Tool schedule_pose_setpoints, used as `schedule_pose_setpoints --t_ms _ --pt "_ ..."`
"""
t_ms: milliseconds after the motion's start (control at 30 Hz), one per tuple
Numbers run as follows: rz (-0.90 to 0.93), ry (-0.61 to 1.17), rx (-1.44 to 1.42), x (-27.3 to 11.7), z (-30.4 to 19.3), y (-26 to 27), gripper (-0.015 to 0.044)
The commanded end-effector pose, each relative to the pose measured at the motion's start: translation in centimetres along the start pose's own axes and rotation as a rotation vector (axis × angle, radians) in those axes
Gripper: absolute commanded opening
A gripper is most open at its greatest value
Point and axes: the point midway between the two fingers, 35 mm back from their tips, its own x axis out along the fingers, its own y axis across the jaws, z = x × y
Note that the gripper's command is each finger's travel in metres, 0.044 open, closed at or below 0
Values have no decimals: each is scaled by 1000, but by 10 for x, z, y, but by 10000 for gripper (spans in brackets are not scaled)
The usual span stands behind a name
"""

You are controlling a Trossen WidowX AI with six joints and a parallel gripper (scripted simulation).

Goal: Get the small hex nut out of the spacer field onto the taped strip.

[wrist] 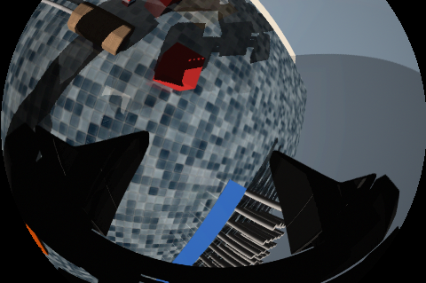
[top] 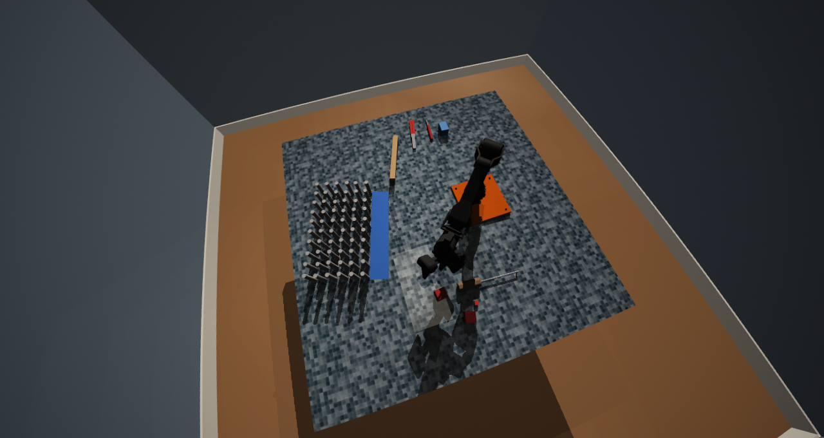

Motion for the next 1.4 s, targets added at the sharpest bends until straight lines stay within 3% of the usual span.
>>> schedule_pose_setpoints --t_ms 0,300,1100,1367 --pt "172 -128 -422 -4 62 44 440" --pt "353 -356 -1015 -33 132 115 440" --pt "358 -357 -1021 -30 128 108 440" --pt "605 -513 -998 -11 115 82 440"
